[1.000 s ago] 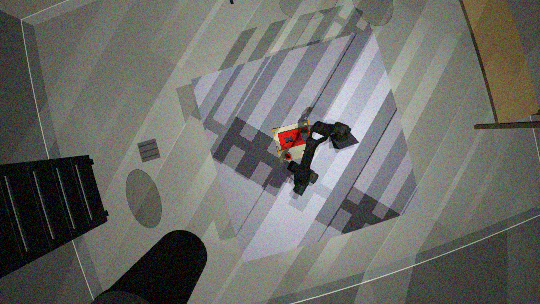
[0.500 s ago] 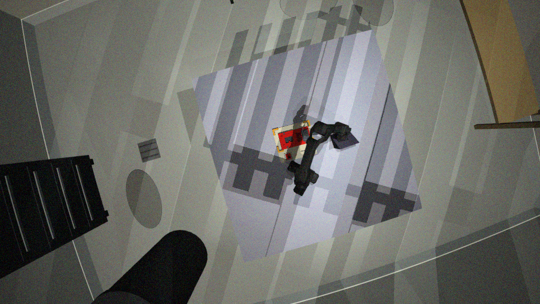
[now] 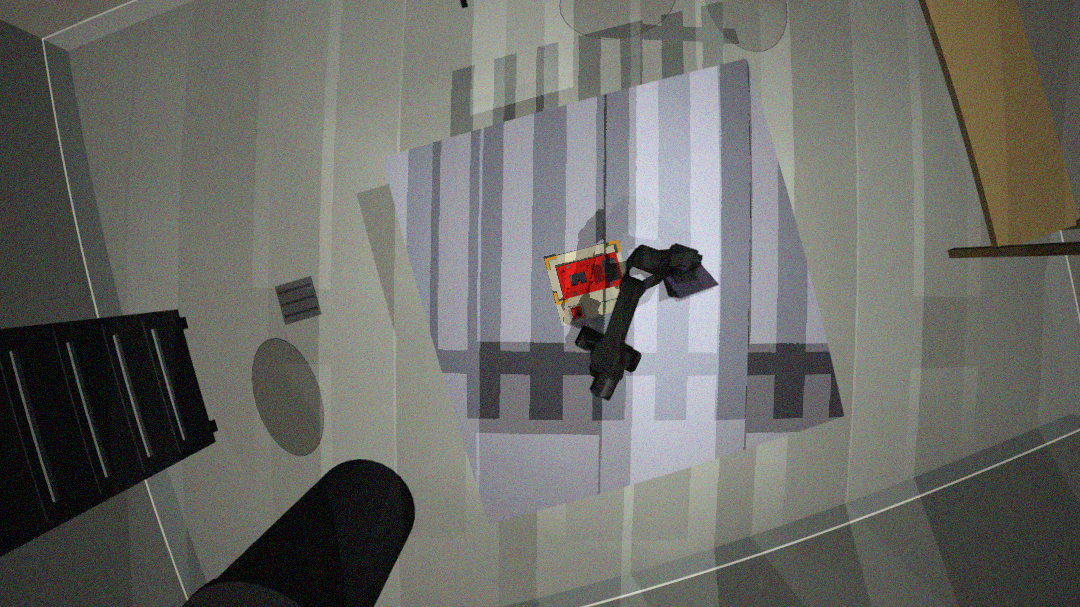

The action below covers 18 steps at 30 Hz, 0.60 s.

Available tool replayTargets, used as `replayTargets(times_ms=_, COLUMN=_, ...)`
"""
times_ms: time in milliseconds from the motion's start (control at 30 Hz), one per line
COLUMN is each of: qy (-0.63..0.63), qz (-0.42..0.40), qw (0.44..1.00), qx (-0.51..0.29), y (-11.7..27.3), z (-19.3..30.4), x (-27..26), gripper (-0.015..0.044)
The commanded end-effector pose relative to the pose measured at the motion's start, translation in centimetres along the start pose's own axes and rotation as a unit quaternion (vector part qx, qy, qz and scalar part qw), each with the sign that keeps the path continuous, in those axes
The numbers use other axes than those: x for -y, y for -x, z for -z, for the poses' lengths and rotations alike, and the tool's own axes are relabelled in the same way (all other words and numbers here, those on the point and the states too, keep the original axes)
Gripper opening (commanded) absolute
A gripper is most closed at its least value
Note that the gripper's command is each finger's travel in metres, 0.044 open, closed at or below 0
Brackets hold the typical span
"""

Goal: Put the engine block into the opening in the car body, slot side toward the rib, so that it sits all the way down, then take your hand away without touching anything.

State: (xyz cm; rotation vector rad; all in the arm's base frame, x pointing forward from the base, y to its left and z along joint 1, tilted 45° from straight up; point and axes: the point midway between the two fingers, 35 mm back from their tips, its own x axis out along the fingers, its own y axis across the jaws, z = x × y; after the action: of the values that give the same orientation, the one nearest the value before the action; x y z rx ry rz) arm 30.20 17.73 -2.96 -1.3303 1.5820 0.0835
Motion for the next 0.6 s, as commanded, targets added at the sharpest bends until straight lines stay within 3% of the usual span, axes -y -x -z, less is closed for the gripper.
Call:
replayTargets(times_ms=0, qy=0.000, qz=-0.001, qw=1.000, qx=0.002, y=1.3, z=-0.1, x=0.0, gripper=0.0000)
replayTargets(times_ms=567, qy=0.013, qz=0.002, qw=1.000, qx=0.003, y=6.8, z=0.4, x=-0.2, gripper=0.0000)
